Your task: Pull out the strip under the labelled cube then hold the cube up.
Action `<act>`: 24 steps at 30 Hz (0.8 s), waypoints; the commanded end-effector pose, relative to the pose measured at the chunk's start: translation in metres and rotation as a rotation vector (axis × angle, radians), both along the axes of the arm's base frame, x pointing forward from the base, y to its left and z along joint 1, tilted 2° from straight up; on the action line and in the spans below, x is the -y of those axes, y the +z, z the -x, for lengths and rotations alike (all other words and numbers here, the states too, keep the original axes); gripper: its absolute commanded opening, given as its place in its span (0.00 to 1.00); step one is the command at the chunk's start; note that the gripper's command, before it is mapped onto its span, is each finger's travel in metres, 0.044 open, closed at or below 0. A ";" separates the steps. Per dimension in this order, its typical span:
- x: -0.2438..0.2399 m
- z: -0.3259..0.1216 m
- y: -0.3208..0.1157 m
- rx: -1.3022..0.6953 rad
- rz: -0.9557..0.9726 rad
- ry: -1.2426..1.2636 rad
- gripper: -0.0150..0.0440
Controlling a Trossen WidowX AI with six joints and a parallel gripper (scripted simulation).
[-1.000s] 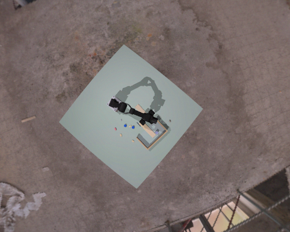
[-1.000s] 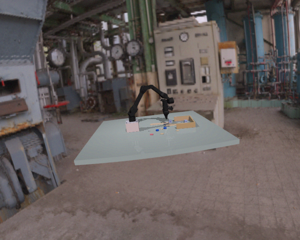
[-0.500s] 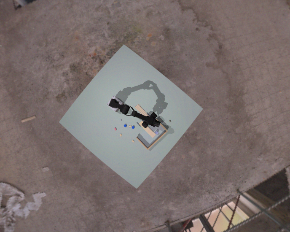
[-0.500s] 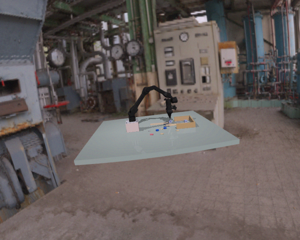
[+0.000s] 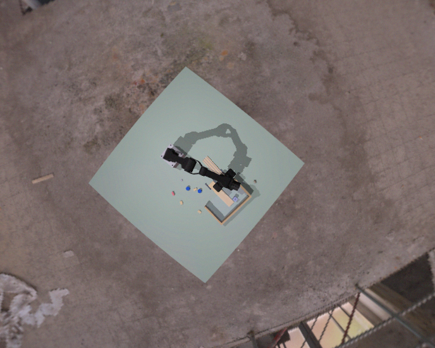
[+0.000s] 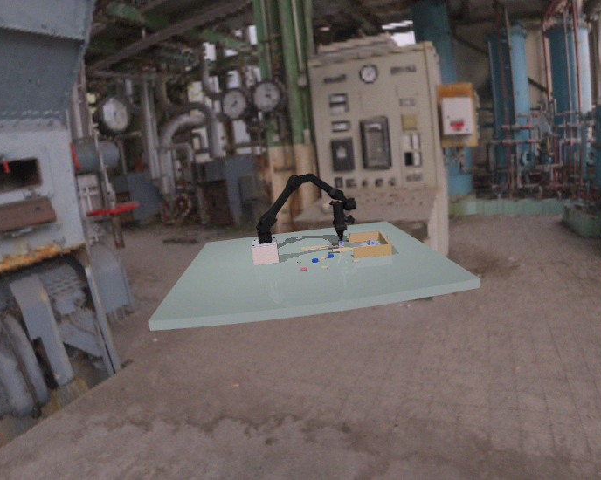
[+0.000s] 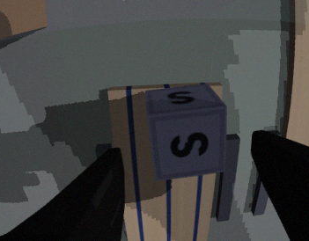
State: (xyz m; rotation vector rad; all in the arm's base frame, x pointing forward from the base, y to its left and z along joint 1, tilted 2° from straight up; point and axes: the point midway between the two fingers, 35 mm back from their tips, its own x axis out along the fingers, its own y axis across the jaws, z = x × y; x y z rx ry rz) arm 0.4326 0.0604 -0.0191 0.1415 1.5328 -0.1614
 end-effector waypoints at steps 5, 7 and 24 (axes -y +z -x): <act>0.001 0.000 -0.014 0.000 0.004 0.006 0.68; 0.001 0.000 -0.017 0.000 0.004 0.006 0.68; 0.001 0.000 -0.027 -0.002 0.000 0.000 0.47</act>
